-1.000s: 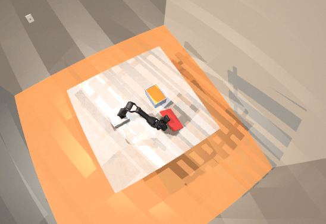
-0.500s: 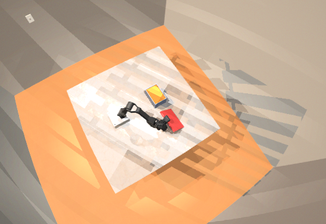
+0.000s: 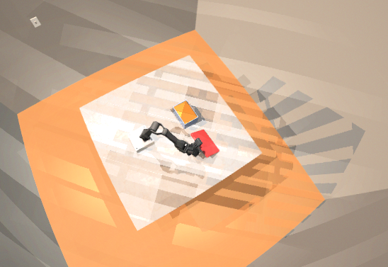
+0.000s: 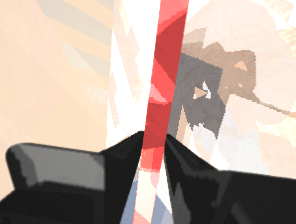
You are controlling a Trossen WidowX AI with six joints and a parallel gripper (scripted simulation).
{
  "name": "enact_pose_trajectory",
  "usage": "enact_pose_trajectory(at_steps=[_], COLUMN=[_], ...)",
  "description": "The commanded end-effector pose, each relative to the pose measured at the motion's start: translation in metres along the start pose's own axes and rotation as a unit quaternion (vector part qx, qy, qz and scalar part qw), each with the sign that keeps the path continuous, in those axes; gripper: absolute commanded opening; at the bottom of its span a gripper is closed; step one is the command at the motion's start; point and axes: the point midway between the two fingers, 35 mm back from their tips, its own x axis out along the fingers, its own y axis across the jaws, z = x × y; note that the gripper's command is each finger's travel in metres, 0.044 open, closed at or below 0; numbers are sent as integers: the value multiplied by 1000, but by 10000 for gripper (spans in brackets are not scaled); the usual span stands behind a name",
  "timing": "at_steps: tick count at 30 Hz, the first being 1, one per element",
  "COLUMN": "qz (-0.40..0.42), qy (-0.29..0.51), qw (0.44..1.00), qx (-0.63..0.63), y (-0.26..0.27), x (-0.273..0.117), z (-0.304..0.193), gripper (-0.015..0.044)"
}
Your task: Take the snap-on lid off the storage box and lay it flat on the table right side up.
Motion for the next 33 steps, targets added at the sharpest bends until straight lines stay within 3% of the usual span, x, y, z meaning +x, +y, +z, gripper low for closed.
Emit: enact_pose_trajectory(at_steps=[1, 33], qz=[-13, -13], qy=[6, 6], qw=[1000, 1000], qx=[10, 10], y=[-14, -34], x=[9, 25], z=[-4, -5], gripper=[0, 0])
